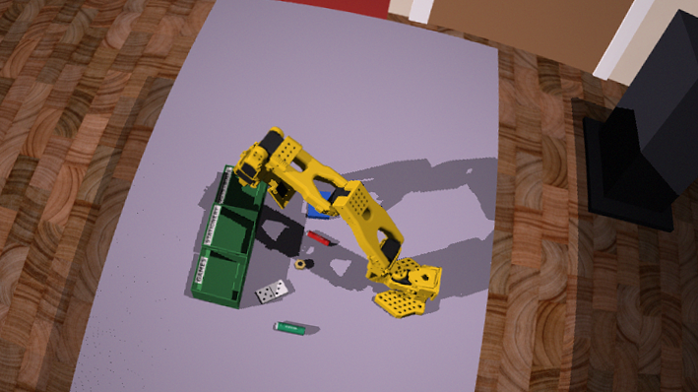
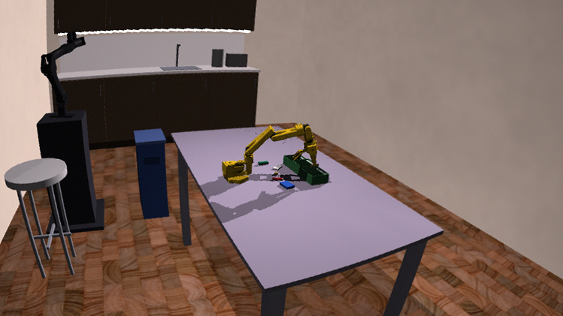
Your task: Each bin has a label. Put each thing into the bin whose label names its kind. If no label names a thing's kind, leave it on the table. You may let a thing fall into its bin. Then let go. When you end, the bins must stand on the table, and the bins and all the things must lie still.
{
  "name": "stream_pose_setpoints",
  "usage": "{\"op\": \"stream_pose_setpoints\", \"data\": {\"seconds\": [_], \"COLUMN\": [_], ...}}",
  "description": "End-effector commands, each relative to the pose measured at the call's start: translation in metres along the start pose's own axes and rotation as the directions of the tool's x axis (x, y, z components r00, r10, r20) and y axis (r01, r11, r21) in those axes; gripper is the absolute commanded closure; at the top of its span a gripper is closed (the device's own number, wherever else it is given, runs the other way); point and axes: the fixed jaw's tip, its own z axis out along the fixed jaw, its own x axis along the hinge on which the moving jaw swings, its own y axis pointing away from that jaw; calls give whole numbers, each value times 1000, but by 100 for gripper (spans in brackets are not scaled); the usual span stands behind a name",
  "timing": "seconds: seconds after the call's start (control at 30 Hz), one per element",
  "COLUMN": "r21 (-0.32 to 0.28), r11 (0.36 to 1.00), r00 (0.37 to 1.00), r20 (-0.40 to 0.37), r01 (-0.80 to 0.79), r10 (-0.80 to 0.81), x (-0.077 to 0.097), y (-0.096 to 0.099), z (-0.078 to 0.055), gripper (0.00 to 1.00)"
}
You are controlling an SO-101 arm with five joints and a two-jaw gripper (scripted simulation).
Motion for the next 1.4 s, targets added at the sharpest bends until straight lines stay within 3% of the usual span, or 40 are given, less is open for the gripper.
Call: {"op": "stream_pose_setpoints", "data": {"seconds": [0.0, 0.5, 0.53, 1.37], "r21": [-2, -2, -3, -3], "r11": [1000, 1000, 1000, 1000], "r00": [999, 999, 995, 996], "r20": [-48, -48, -96, -88], "r01": [-4, -4, -4, -4], "r10": [3, 3, 4, 4], "x": [8, 8, 15, 14], "y": [3, 3, 3, 3], "z": [-10, -10, -14, -11], "gripper": [100, 100, 100, 100]}}
